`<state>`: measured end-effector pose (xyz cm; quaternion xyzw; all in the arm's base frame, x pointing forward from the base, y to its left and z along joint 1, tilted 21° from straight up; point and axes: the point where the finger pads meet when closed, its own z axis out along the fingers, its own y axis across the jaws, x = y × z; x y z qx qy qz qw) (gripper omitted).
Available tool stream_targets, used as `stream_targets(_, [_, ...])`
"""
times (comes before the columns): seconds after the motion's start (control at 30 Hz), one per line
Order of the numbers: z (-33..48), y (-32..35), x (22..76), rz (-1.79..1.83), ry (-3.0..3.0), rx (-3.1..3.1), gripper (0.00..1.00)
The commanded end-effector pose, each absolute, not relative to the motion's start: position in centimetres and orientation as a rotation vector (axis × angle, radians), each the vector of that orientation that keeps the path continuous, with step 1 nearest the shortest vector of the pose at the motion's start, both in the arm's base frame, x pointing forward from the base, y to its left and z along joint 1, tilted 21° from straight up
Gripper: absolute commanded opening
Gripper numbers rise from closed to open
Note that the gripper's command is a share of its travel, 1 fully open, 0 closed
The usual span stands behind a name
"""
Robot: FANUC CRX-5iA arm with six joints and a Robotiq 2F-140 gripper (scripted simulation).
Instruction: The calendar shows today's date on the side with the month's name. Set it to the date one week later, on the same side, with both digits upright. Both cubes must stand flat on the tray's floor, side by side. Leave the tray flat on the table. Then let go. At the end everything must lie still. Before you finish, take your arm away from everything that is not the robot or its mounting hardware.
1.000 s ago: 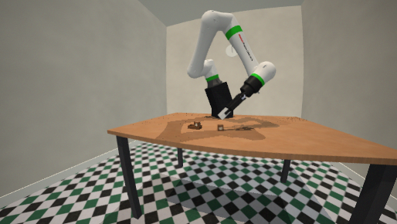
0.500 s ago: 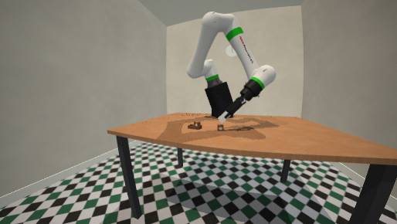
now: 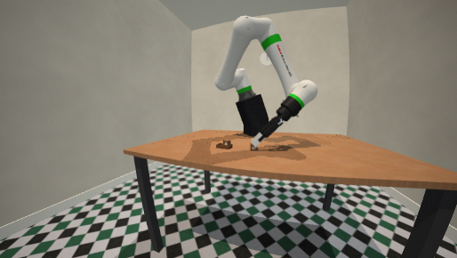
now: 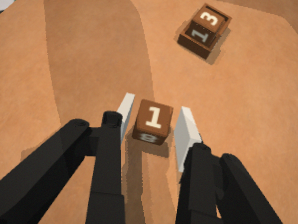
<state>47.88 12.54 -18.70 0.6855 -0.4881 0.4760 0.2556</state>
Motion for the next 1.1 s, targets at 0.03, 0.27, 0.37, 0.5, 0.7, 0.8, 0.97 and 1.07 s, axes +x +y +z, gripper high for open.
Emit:
stream_targets(0.03, [-19.3,12.4,48.1,1.292,-1.325,1.861,0.29])
stream_targets(0.27, [-19.9,12.2,48.2,1.292,-1.325,1.861,0.29])
stream_targets(0.37, [-20.1,12.1,48.2,1.292,-1.325,1.861,0.29])
stream_targets(0.5, [-20.3,12.1,48.3,1.292,-1.325,1.861,0.29])
stream_targets(0.7, [-20.4,12.0,48.3,1.292,-1.325,1.861,0.29])
stream_targets(0.8, [-20.4,12.0,48.3,1.292,-1.325,1.861,0.29])
stream_targets(0.97, [-20.4,12.0,48.3,1.292,-1.325,1.861,0.29])
stream_targets(1.07, [-20.4,12.0,48.3,1.292,-1.325,1.861,0.29])
